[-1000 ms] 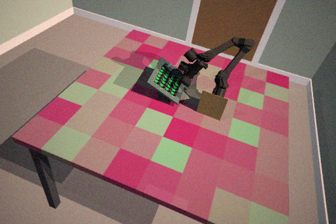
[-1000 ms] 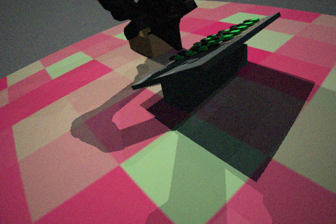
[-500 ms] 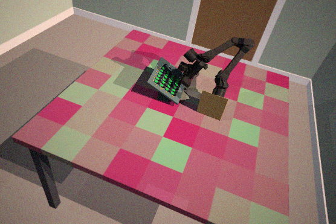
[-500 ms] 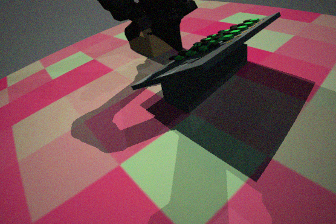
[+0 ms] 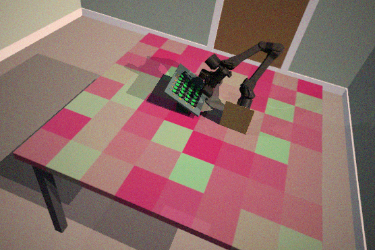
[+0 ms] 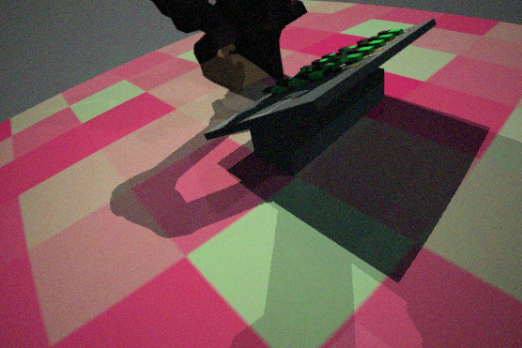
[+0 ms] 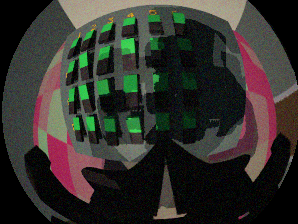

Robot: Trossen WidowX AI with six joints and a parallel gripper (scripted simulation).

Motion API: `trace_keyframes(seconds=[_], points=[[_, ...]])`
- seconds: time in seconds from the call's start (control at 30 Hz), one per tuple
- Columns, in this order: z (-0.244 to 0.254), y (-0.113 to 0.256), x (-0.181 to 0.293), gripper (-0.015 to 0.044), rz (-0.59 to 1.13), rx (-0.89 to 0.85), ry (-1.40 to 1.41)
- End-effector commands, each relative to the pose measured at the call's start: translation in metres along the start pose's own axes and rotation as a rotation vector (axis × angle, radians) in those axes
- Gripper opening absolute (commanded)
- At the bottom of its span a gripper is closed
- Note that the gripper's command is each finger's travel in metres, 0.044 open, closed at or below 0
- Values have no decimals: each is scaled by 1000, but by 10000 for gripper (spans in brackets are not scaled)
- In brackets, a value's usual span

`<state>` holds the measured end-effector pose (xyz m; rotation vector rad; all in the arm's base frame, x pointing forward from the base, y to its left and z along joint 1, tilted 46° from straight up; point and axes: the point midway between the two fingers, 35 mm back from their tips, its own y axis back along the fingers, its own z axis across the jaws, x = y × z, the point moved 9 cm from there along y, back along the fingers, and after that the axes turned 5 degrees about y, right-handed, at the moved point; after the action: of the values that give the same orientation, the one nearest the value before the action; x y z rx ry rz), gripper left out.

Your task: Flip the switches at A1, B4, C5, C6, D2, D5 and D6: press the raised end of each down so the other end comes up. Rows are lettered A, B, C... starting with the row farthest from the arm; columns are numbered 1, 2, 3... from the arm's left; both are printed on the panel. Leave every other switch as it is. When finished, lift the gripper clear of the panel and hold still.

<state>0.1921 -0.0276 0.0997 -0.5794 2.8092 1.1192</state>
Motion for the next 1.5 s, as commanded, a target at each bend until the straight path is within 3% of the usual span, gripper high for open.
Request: trace_keyframes(seconds=[0.0, 1.47], points=[[1, -1, 0, 0, -1, -4, 7], [0, -4, 0, 0, 0, -1, -2]])
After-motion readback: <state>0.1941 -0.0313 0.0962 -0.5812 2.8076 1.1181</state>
